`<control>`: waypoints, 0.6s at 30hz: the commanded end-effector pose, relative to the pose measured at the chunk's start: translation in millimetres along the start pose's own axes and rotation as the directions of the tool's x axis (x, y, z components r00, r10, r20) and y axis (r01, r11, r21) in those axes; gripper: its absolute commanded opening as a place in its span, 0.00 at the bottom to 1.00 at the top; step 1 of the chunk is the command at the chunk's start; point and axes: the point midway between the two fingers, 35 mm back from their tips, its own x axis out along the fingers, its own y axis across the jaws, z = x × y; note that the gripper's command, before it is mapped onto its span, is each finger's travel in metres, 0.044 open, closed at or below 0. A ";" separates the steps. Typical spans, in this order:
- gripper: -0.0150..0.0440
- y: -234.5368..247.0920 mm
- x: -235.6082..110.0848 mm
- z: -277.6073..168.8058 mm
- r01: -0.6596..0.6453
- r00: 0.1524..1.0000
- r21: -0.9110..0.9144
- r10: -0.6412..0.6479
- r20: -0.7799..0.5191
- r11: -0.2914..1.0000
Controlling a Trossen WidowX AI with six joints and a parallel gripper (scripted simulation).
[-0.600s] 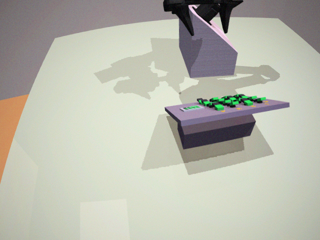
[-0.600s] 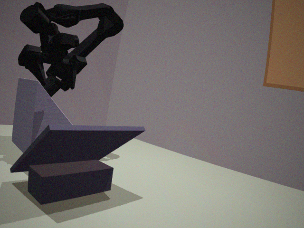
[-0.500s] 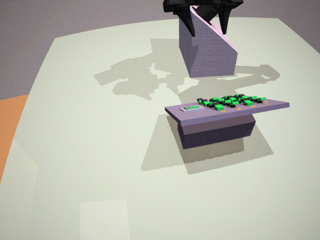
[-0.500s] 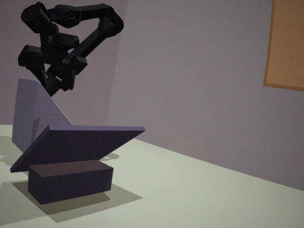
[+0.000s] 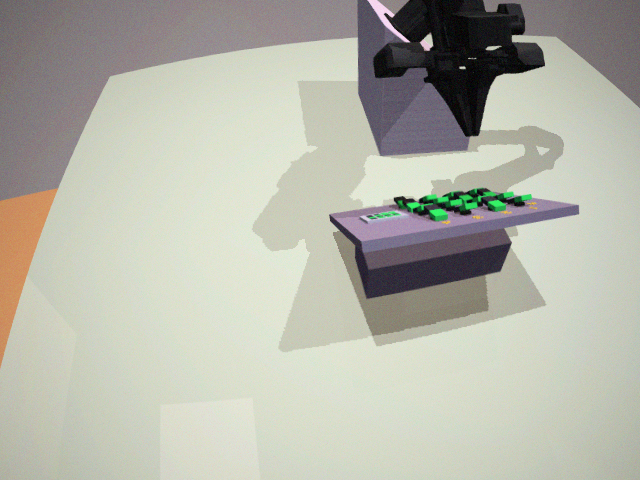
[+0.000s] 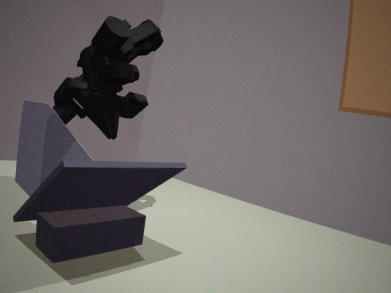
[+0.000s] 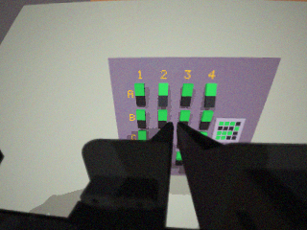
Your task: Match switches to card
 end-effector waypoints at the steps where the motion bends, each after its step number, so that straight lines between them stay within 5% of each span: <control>1: 0.25 9.2 7.0 4.3 -0.013 1.000 0.010 0.013 0.017 1.000; 7: 0.25 9.9 40.8 3.8 -0.014 0.999 0.010 0.014 0.042 1.000; 18: 0.25 10.6 53.5 3.8 -0.016 0.999 0.011 0.015 0.044 1.000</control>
